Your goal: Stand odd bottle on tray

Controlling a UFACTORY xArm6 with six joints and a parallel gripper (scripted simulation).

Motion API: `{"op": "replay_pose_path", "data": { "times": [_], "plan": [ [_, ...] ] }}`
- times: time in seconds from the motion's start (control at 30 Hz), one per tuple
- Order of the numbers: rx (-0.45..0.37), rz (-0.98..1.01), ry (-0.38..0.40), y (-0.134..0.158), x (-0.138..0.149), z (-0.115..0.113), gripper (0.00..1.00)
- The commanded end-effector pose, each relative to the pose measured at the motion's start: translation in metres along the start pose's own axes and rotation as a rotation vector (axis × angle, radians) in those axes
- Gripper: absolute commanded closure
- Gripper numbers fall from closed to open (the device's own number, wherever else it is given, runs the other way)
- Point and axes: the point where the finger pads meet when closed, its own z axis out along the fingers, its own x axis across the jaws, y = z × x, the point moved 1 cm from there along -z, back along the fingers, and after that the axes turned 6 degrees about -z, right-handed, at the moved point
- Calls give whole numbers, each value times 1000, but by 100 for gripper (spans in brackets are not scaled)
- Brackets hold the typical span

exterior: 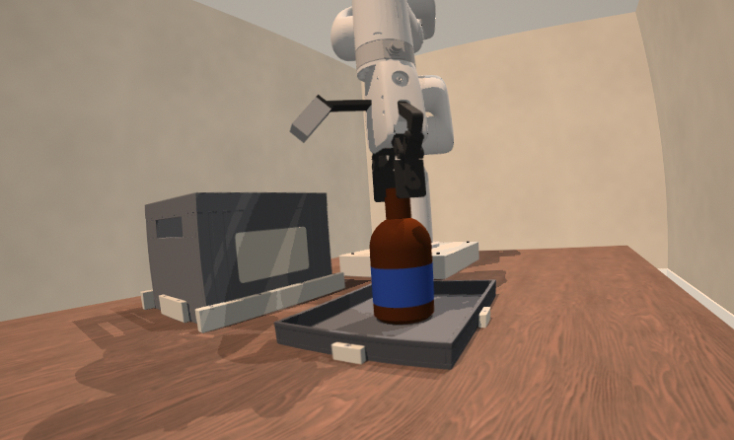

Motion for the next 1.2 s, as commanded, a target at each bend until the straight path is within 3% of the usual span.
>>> {"op": "replay_pose_path", "data": {
  "times": [0.0, 0.7, 1.17],
  "plan": [
    [2, 0, -4, -1, -1, -2, 0],
    [2, 0, -4, -1, -1, -5, 0],
    [2, 0, -4, -1, -1, -29, 0]
  ]
}}
